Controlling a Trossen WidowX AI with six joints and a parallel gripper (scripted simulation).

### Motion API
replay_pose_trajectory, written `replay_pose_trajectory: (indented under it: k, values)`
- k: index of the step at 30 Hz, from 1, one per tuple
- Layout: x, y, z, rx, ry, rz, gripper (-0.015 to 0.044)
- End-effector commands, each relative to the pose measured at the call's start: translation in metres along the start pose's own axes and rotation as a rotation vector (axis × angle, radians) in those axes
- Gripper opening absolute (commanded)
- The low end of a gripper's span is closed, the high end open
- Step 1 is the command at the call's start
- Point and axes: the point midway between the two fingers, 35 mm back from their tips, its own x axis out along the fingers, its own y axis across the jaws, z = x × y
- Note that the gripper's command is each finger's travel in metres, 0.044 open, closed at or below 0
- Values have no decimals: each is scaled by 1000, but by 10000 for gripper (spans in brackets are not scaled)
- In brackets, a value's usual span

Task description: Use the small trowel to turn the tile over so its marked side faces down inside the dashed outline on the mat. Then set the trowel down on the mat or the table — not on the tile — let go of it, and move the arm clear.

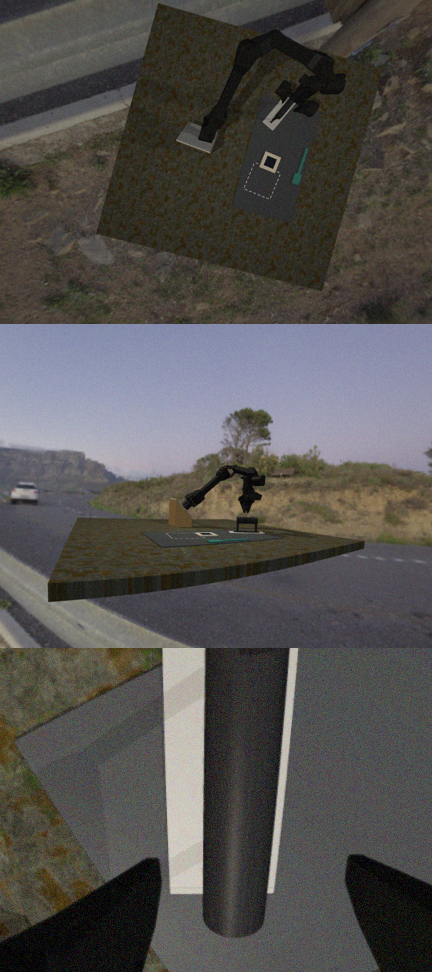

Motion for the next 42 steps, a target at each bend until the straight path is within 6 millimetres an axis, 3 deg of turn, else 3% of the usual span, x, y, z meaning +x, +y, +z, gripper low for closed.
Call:
replay_pose_trajectory:
  k: [1,13,27,42]
  values:
    - [12,9,-3,-16,66,-75,300]
    - [34,24,-7,-26,142,-421,300]
    - [35,46,-8,61,-11,-793,300]
    - [43,39,-7,68,-23,-807,300]
